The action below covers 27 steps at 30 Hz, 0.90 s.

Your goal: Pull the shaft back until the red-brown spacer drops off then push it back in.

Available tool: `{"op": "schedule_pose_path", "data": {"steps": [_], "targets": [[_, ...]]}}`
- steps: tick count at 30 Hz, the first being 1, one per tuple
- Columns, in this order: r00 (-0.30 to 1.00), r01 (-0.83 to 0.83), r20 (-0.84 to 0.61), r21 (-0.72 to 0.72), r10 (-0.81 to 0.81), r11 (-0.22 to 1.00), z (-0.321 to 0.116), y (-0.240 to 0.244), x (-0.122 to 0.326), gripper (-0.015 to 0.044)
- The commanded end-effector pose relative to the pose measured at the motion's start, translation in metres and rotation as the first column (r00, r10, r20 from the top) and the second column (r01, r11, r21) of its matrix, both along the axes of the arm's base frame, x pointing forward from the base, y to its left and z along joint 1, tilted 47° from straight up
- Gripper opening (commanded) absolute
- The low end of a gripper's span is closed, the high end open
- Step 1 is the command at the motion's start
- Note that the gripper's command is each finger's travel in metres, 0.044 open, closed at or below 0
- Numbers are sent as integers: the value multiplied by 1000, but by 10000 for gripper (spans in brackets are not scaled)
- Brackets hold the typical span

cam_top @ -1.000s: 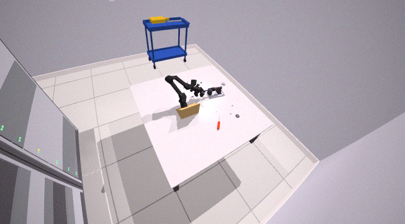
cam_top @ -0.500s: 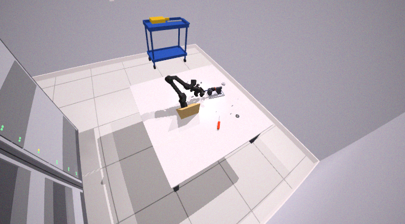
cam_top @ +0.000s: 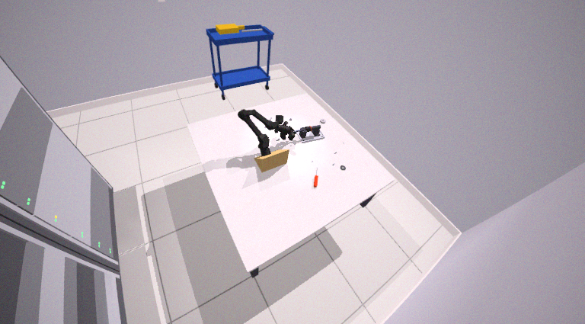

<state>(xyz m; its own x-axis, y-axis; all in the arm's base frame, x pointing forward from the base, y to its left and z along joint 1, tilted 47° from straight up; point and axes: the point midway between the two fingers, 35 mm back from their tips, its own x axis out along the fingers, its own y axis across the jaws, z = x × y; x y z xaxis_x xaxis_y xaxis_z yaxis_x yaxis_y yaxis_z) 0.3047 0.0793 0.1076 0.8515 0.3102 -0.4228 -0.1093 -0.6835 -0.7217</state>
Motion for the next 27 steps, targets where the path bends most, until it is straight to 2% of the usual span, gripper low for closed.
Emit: {"op": "schedule_pose_path", "data": {"steps": [1,27], "targets": [[1000,0,1,4,0,1000,1,0,-1,0],[1000,0,1,4,0,1000,1,0,-3,0]]}}
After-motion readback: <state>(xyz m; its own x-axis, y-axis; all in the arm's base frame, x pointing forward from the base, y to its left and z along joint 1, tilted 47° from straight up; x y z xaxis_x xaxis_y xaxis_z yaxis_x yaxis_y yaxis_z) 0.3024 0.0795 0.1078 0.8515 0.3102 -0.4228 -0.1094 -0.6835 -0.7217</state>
